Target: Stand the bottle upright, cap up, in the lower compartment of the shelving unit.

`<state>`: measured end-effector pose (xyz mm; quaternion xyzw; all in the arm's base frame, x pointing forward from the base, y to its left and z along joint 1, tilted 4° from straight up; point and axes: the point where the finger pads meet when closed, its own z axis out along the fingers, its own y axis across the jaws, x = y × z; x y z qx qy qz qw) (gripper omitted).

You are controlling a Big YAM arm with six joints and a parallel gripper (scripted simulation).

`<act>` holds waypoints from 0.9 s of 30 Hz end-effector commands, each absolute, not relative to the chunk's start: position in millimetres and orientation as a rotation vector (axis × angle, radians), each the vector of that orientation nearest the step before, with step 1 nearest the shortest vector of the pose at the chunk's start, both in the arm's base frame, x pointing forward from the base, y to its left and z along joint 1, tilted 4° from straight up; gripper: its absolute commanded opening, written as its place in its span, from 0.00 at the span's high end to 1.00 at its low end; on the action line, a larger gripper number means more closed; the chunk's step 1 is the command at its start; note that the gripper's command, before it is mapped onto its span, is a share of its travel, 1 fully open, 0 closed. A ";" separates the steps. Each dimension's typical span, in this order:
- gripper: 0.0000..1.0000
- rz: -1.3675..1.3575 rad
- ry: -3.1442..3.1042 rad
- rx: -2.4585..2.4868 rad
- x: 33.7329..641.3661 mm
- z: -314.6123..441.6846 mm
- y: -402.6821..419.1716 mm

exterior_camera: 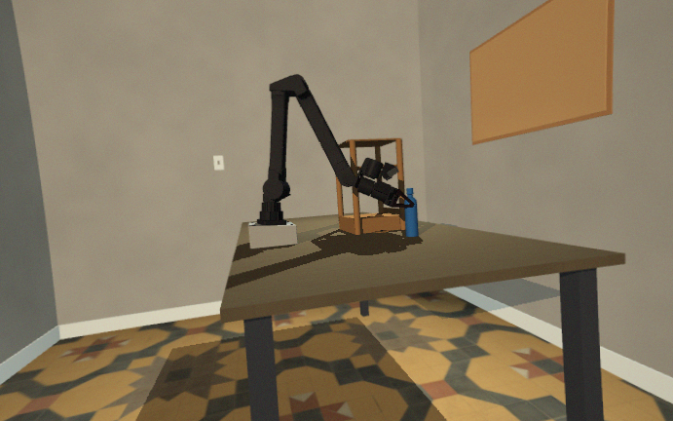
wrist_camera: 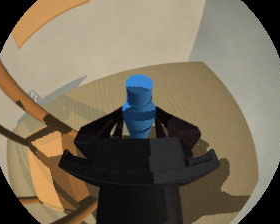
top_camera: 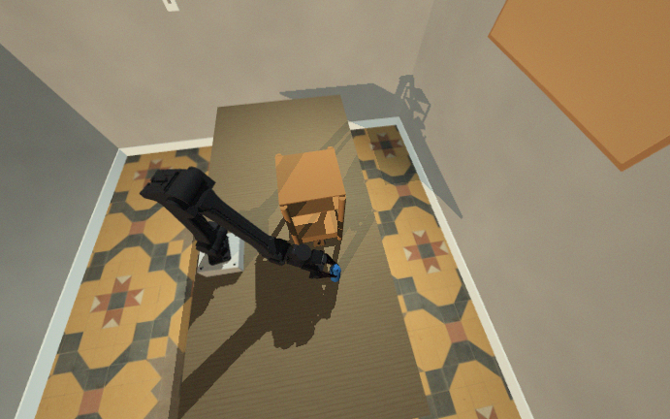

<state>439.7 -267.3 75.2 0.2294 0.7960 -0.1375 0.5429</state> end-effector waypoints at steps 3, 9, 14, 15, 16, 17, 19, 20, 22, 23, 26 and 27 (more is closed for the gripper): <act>0.70 -0.329 1.852 0.537 452.0 94.9 -272.8; 0.70 -0.331 1.846 0.536 452.4 108.6 -274.0; 0.70 -0.334 1.841 0.535 451.8 123.7 -275.3; 0.70 -0.334 1.840 0.535 451.7 125.9 -275.6; 0.70 -0.335 1.840 0.535 451.6 127.7 -275.8; 0.70 -0.335 1.839 0.535 451.5 129.1 -276.0; 0.70 -0.336 1.838 0.535 451.4 130.8 -276.4; 0.70 -0.336 1.840 0.536 451.4 129.9 -276.6; 0.70 -0.335 1.847 0.538 451.5 126.1 -276.9; 0.70 -0.334 1.849 0.539 451.5 124.8 -277.1; 0.70 -0.334 1.850 0.539 451.7 123.9 -277.3; 0.70 -0.335 1.849 0.539 451.9 123.4 -277.5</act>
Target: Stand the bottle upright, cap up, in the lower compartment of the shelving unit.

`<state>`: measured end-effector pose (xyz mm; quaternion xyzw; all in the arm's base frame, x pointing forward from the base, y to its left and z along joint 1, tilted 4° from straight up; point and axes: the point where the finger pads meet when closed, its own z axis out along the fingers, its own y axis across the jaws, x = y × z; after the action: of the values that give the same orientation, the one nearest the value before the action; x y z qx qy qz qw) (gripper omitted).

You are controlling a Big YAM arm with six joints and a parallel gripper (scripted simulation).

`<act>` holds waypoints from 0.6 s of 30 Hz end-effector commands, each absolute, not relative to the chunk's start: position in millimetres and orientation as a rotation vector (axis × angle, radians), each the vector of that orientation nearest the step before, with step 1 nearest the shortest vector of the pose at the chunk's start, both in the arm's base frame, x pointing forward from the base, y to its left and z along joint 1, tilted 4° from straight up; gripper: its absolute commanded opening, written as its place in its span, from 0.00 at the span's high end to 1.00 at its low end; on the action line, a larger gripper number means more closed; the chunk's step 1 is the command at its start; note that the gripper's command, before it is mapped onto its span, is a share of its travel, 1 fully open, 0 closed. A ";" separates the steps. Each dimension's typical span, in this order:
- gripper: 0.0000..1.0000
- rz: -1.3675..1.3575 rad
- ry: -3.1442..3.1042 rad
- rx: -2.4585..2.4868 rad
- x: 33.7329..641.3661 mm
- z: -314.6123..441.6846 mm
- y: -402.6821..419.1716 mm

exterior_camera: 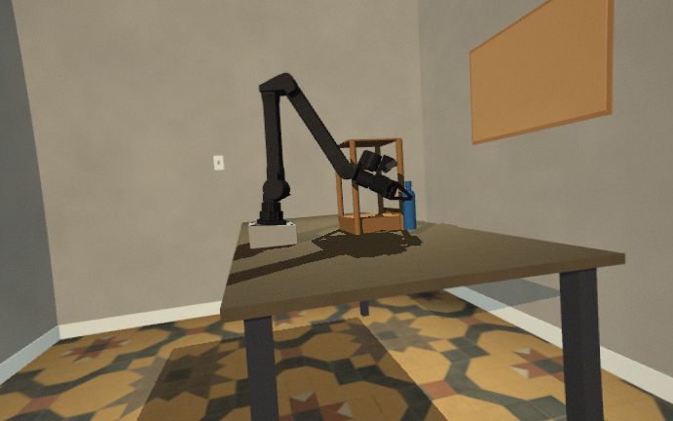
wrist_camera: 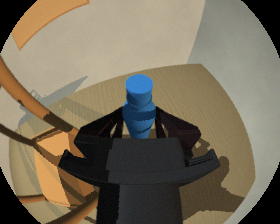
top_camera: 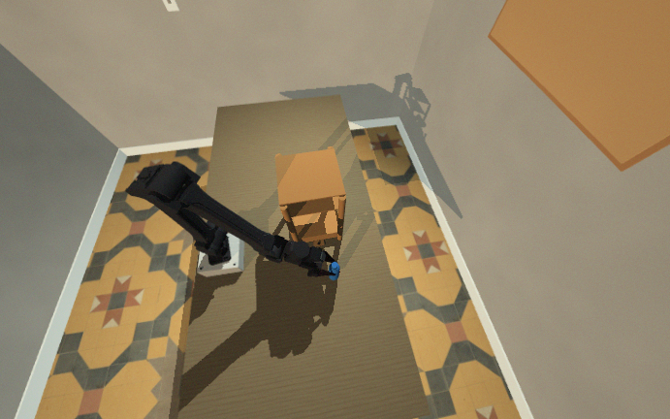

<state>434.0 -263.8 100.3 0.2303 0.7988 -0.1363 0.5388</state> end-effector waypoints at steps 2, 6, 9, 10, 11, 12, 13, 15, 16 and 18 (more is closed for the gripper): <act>0.70 -0.335 1.848 0.539 452.2 122.7 -277.8; 0.70 -0.335 1.846 0.539 452.6 122.2 -278.2; 0.70 -0.337 1.839 0.537 452.8 125.1 -278.4; 0.70 -0.337 1.837 0.536 452.8 126.2 -278.4; 0.70 -0.338 1.835 0.535 452.9 127.0 -278.5; 0.70 -0.338 1.834 0.535 452.9 127.8 -278.5; 0.70 -0.339 1.832 0.534 452.9 128.4 -278.5; 0.70 -0.339 1.831 0.534 452.9 129.0 -278.5; 0.70 -0.339 1.831 0.534 452.9 129.0 -278.5; 0.70 -0.339 1.829 0.533 453.0 129.8 -278.6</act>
<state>433.9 -263.7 97.5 0.2308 0.8003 -0.1356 0.5365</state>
